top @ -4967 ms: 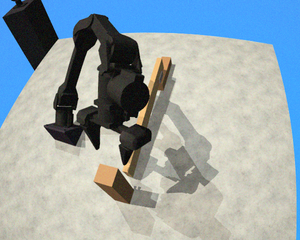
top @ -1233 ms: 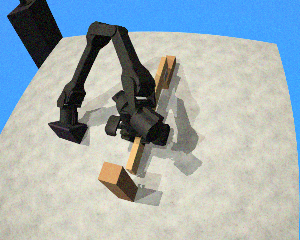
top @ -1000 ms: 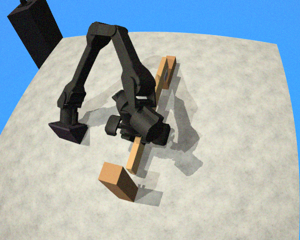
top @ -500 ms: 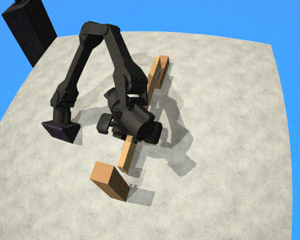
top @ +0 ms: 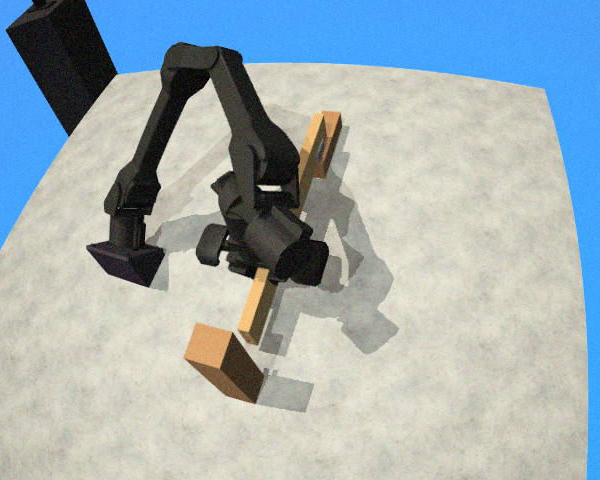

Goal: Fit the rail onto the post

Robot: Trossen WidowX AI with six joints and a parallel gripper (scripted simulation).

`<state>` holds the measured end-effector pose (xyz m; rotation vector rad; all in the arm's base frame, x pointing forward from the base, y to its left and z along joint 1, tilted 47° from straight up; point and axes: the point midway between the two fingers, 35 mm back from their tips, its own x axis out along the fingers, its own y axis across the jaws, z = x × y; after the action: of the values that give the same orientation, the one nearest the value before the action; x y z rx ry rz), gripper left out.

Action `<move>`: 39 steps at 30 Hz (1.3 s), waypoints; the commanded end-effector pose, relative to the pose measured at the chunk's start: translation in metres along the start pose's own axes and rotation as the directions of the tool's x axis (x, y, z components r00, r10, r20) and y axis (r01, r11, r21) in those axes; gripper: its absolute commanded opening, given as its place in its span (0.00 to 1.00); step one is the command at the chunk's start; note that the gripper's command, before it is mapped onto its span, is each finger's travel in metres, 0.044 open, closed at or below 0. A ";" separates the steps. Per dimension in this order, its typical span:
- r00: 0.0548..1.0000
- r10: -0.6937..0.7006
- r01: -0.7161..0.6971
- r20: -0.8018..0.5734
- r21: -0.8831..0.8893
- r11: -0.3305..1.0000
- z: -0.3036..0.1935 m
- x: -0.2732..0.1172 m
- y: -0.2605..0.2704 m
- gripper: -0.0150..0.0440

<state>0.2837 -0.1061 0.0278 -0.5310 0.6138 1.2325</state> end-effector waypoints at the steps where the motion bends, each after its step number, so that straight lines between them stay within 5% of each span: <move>1: 1.000 -0.013 0.013 0.003 0.000 1.000 0.000 -0.006 -0.002 0.25; 39: 1.000 -0.013 0.013 0.003 0.000 1.000 -0.001 -0.010 -0.001 0.25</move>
<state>0.2823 -0.1148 0.0354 -0.5342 0.6041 1.2253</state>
